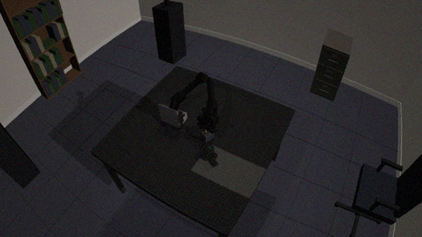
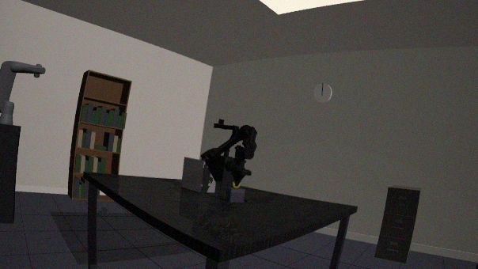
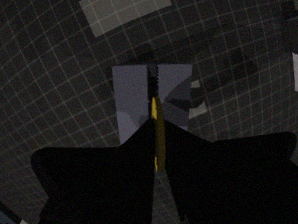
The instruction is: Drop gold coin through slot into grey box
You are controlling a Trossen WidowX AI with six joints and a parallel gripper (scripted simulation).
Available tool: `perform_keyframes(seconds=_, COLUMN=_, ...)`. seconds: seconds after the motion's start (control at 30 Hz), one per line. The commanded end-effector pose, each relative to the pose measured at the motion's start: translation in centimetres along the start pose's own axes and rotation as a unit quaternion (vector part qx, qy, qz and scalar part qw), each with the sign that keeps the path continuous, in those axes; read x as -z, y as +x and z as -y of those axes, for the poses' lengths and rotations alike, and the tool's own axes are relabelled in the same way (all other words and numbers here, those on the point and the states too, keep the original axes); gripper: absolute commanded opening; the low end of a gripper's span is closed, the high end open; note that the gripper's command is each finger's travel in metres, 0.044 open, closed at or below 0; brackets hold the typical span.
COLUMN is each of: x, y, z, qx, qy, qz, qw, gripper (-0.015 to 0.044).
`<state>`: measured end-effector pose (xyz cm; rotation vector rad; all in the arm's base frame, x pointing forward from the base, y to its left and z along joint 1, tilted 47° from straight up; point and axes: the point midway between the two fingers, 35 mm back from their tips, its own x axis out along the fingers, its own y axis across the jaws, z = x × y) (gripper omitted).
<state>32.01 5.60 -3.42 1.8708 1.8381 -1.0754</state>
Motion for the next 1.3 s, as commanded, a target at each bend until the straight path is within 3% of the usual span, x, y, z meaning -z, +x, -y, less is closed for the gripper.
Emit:
perform_keyframes(seconds=0.0, x=0.0, y=0.0, z=0.0, qx=0.000, qy=0.000, qz=0.000, qw=1.000, gripper=0.0026)
perform_keyframes(seconds=0.17, x=0.0, y=0.0, z=0.0, qx=0.000, qy=0.000, qz=0.000, qw=1.000, gripper=0.0157)
perform_keyframes(seconds=0.47, x=0.0, y=0.0, z=0.0, qx=0.000, qy=0.000, qz=0.000, qw=1.000, gripper=0.0161)
perform_keyframes(seconds=0.73, x=0.0, y=-2.0, z=0.0, qx=0.000, qy=0.001, qz=0.000, qw=1.000, gripper=0.0371)
perform_keyframes(seconds=0.83, x=0.0, y=-5.1, z=0.2, qx=0.002, qy=0.002, qz=-0.001, qw=1.000, gripper=0.0440)
perform_keyframes(seconds=1.27, x=0.0, y=-6.0, z=0.4, qx=0.002, qy=0.002, qz=-0.002, qw=1.000, gripper=0.0440)
